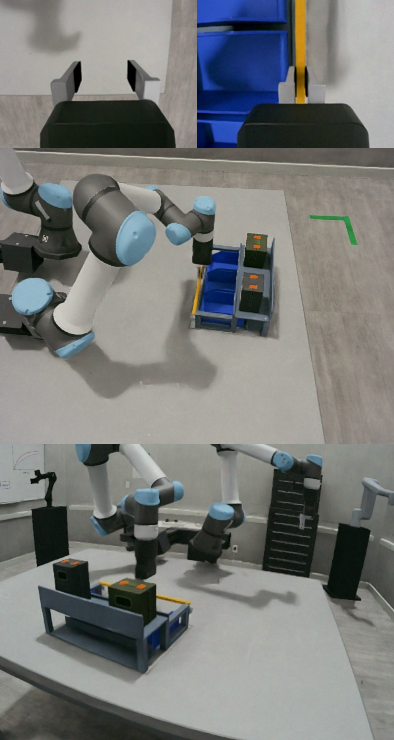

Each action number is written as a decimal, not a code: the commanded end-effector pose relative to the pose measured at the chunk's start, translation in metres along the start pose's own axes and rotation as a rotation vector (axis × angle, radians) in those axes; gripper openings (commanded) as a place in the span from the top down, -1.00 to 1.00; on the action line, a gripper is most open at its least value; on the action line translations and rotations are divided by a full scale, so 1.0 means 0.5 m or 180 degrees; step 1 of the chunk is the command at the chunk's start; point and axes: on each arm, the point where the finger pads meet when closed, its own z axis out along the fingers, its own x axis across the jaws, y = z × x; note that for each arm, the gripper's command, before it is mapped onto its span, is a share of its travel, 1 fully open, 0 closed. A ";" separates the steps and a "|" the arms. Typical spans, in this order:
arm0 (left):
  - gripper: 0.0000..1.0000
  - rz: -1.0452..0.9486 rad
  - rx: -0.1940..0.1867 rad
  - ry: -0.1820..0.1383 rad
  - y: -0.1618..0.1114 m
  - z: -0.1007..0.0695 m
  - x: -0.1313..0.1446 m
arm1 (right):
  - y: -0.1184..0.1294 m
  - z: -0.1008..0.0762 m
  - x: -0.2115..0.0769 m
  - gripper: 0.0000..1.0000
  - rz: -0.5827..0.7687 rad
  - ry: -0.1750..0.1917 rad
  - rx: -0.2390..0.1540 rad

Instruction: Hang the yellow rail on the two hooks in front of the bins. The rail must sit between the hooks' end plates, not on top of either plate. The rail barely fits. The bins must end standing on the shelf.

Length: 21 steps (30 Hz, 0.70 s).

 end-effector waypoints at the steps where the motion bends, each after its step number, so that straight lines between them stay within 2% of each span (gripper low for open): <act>1: -1.00 -0.0004 -0.0005 -0.0001 -0.001 0.000 0.001 | -0.002 0.003 0.000 1.00 -0.0001 0.0000 0.0003; 21: -1.00 -0.0004 -0.0005 -0.0001 -0.001 0.000 0.001 | -0.002 0.008 0.000 1.00 -0.0001 -0.0001 0.0003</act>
